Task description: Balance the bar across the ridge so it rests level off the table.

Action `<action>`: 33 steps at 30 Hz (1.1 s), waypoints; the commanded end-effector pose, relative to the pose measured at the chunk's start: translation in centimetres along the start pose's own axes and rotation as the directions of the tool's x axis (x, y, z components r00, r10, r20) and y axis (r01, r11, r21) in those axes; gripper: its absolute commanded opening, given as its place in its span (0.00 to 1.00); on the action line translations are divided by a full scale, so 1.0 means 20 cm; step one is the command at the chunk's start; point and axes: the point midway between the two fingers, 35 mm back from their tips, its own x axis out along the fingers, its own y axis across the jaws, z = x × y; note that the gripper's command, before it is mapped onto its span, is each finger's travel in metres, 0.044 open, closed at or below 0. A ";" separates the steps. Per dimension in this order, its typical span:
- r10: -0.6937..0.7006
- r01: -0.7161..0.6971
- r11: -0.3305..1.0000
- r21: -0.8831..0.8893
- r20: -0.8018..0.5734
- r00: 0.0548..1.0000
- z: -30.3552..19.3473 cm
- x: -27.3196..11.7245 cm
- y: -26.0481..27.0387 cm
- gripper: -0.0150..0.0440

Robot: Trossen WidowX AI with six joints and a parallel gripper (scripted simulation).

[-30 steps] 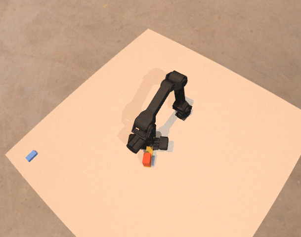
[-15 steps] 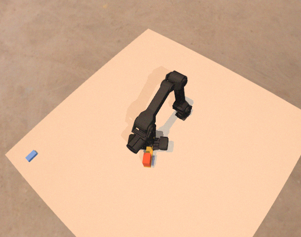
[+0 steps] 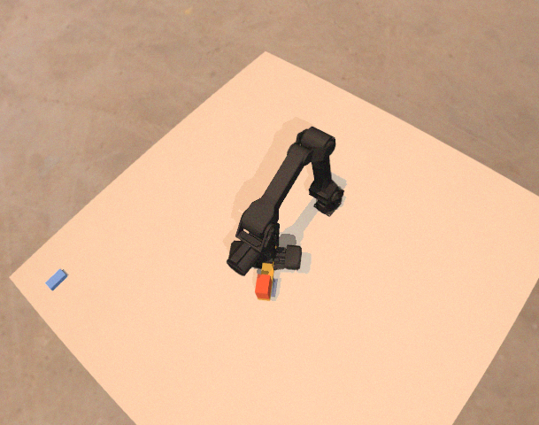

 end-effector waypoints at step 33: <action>0.001 -0.001 1.000 0.004 0.000 1.000 0.00 0.02 0.00 0.25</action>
